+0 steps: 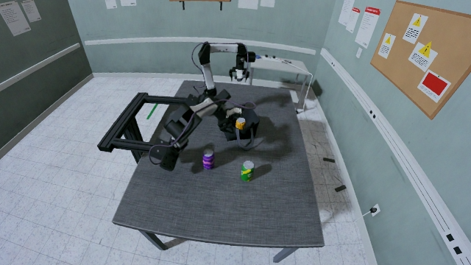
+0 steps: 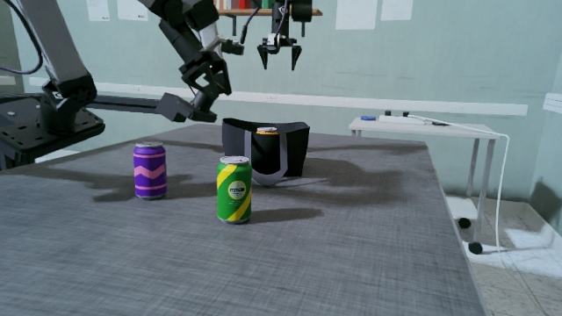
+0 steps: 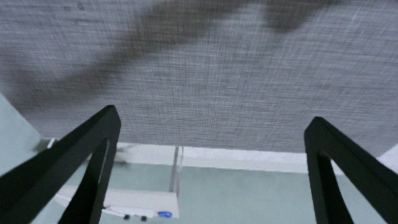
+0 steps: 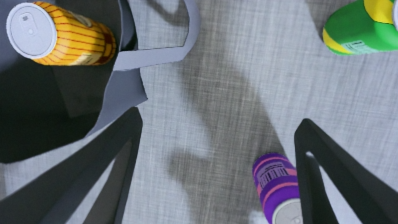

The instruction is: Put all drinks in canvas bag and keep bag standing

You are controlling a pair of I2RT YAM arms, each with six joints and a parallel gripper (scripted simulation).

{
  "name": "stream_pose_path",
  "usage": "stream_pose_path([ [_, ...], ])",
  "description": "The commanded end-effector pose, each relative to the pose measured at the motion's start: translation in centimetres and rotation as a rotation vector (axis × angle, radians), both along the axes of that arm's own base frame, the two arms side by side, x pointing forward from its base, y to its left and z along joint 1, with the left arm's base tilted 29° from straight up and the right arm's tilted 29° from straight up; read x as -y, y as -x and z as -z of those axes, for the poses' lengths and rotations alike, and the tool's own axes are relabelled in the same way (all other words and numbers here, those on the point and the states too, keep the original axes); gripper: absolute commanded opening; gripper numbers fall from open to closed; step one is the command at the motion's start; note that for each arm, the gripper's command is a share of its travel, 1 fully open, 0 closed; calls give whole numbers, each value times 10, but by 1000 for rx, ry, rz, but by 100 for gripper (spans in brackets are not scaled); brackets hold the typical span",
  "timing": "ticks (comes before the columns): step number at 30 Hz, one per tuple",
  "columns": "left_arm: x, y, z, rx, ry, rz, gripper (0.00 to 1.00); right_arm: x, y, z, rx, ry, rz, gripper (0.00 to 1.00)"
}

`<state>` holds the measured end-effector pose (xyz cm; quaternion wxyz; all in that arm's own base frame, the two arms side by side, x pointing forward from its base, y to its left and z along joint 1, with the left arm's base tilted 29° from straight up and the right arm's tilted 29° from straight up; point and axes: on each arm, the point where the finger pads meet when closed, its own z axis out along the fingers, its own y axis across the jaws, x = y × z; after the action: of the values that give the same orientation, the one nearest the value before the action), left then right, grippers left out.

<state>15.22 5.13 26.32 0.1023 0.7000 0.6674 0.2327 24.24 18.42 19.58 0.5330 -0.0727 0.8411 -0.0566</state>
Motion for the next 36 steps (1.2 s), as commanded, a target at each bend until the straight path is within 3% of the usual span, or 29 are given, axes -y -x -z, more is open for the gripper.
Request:
stream_pose_path([
  [1,0,-6,6,-3,3,-2,100,-12,0,-9,16,-33,-23,86],
  [2,0,-3,-9,50,-14,-5,100,-11,0,-9,16,-32,-23,86],
  [20,-2,-2,-9,23,-5,-19,100,-8,2,-4,10,-20,-22,84],
  [21,-2,-2,-9,23,-5,-19,100,11,2,3,-22,27,-9,84],
  [29,-2,-2,-9,23,-5,-19,100,30,7,20,-128,162,-124,84],
  [36,-2,-2,-9,23,-5,-19,100,70,26,50,-267,331,-323,84],
])
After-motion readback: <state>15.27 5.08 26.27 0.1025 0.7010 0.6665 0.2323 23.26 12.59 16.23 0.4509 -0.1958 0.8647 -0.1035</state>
